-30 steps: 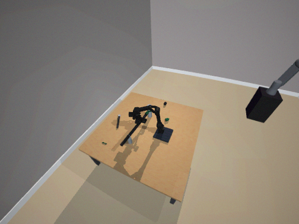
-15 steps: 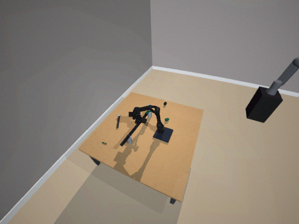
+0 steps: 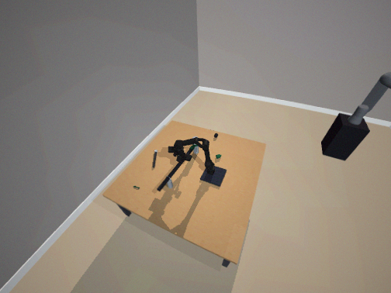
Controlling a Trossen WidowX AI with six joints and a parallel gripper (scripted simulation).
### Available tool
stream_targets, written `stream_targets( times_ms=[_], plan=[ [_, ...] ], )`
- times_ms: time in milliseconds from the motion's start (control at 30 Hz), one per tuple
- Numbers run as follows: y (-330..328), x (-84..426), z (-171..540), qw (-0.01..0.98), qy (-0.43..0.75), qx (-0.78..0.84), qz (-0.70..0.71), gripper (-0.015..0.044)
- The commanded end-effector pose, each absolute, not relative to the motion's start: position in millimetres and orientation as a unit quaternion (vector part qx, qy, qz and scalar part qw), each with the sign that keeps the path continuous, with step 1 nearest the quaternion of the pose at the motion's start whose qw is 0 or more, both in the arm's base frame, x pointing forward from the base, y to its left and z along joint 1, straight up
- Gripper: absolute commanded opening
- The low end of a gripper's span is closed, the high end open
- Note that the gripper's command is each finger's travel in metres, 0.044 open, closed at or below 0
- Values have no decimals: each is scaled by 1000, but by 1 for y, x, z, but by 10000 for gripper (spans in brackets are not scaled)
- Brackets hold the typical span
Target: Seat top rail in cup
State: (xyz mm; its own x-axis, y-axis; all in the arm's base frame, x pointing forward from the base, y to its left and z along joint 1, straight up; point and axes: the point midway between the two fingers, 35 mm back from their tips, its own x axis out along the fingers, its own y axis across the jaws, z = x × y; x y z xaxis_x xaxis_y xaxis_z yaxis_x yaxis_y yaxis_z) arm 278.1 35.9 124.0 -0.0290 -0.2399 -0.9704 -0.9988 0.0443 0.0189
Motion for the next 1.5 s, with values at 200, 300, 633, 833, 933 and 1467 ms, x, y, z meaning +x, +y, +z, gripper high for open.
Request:
stream_targets(
  times_ms=[200,300,633,833,933,1467],
  plan=[
    [36,278,124,440,573,-540,431,0],
    [35,278,124,440,573,-540,431,0],
    [31,278,126,440,573,-540,431,0],
    [28,277,128,440,573,-540,431,0],
    [27,277,129,440,573,-540,431,0],
    [21,276,134,440,574,-541,431,0]
  ],
)
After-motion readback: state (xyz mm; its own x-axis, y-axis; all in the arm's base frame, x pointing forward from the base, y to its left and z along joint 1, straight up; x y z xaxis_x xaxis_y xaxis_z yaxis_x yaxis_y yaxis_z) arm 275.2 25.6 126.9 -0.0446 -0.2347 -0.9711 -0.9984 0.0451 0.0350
